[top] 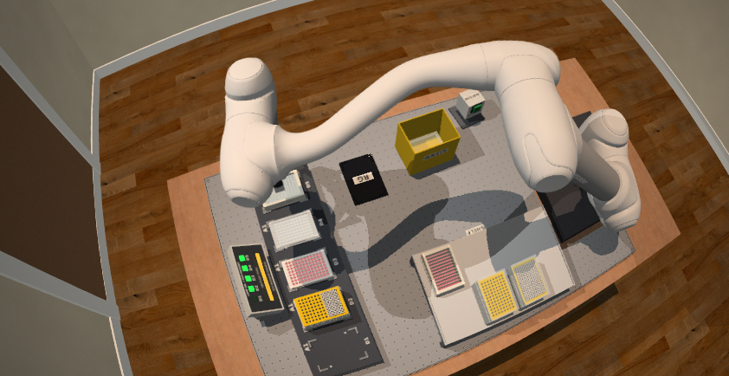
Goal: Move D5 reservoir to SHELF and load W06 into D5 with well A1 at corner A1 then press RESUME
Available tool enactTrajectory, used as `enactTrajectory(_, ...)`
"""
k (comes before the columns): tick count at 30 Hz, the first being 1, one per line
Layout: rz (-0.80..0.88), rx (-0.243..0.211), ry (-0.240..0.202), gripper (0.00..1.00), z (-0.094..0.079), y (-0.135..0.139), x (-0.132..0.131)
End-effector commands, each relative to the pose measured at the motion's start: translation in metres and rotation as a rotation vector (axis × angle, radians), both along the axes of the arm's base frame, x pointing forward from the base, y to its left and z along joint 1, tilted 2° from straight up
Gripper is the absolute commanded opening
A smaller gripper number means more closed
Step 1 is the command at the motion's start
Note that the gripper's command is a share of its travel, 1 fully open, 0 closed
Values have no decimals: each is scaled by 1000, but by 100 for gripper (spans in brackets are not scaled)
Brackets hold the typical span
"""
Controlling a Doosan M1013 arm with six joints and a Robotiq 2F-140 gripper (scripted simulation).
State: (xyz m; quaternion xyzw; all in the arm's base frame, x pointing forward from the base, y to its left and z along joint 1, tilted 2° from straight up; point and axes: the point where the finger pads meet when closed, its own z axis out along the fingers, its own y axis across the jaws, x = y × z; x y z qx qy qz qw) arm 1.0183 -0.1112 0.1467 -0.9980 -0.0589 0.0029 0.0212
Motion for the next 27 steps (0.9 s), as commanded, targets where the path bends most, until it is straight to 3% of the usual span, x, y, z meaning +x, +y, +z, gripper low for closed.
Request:
enactTrajectory(1,0,0,0,77,4,0,0)
enactTrajectory(27,0,0,0,77,44,-2,0)
